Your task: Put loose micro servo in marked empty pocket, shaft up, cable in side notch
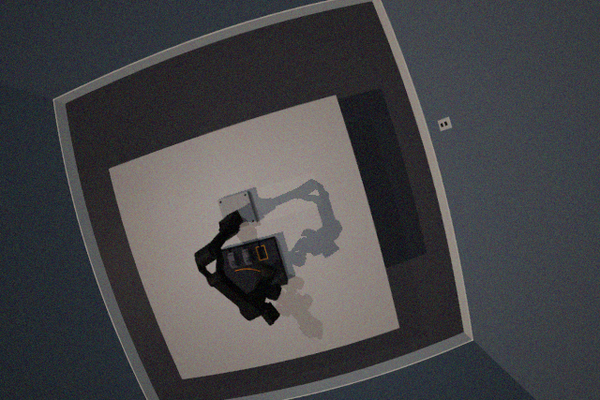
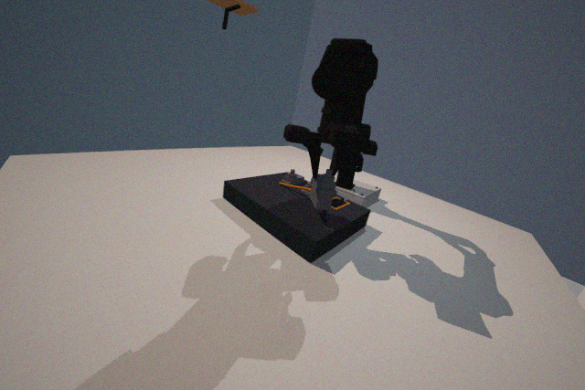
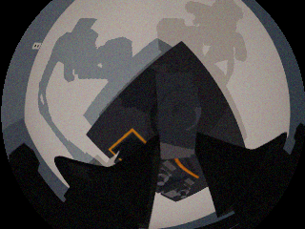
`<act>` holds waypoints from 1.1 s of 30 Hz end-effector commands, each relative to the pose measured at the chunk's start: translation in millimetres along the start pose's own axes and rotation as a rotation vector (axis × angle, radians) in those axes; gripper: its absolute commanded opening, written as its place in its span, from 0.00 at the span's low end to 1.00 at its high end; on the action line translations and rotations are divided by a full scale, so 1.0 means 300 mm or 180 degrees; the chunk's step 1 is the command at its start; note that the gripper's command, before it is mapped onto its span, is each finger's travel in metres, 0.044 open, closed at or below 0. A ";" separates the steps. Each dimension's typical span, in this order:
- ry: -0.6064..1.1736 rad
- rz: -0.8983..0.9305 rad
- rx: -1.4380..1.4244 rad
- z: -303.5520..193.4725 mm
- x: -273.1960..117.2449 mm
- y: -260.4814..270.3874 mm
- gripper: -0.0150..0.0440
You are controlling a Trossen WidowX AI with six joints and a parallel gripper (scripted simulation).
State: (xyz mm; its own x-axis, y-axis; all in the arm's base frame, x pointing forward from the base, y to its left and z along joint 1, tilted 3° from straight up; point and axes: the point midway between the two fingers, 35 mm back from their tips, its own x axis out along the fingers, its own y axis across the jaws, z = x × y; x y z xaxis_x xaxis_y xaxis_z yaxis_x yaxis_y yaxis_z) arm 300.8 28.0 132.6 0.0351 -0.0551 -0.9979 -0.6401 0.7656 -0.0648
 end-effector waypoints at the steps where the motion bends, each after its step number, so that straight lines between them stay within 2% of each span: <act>1: 0.0007 -0.0003 0.0434 0.000 0.000 0.000 0.25; 23: 0.0006 -0.0006 0.2829 0.000 0.000 0.000 0.25; 33: 0.0007 -0.0005 0.2901 -0.014 0.000 0.018 0.25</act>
State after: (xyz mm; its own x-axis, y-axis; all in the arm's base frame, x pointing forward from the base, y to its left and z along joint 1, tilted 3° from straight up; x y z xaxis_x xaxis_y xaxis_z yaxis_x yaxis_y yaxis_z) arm 299.2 28.5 131.4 0.0303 -0.0554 -0.9980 0.2061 0.9774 -0.0480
